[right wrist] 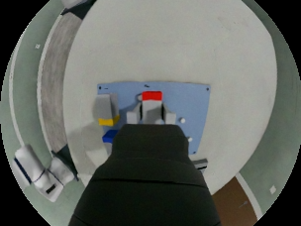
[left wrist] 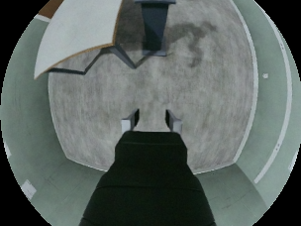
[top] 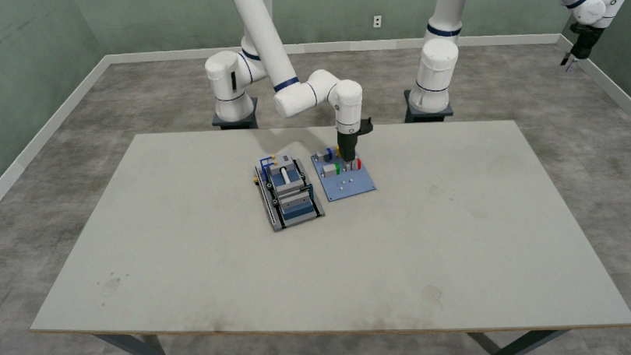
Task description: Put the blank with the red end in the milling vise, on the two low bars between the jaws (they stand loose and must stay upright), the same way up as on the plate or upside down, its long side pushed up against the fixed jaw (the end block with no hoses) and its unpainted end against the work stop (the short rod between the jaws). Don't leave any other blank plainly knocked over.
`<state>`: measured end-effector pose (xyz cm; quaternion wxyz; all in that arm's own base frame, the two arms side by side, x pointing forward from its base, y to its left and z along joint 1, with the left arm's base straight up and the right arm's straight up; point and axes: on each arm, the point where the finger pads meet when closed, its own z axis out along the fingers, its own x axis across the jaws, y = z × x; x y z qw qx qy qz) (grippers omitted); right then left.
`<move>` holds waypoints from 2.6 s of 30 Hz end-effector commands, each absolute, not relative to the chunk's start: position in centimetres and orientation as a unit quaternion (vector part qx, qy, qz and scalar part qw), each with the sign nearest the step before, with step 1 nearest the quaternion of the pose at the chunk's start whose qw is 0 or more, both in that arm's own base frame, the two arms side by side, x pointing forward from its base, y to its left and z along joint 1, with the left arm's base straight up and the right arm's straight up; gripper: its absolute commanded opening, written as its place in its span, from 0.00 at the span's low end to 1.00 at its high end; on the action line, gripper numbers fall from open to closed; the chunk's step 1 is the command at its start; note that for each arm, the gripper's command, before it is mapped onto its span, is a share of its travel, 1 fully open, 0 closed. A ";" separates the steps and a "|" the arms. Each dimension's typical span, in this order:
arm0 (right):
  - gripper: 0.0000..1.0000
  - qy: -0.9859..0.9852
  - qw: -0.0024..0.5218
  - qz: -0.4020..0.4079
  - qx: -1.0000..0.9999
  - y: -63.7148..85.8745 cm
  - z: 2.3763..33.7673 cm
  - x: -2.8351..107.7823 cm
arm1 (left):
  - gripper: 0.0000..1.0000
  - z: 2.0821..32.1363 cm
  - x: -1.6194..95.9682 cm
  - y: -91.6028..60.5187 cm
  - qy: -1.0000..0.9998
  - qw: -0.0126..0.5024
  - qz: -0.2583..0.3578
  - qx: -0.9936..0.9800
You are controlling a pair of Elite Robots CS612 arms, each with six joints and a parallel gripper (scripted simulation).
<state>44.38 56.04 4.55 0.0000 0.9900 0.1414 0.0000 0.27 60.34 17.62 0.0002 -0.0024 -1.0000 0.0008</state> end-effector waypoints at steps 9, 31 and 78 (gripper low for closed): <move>0.00 0.141 -0.001 0.001 0.990 56.1 4.7 44.4 | 1.00 17.7 0.3 60.4 -1.000 0.000 0.000 -0.002; 0.00 0.141 -0.001 0.001 0.990 56.1 4.7 44.4 | 1.00 17.7 0.3 60.4 -1.000 0.000 0.000 -0.002; 0.00 0.141 -0.001 0.001 0.990 56.1 11.9 44.4 | 1.00 17.7 0.3 60.4 -1.000 0.000 0.000 -0.002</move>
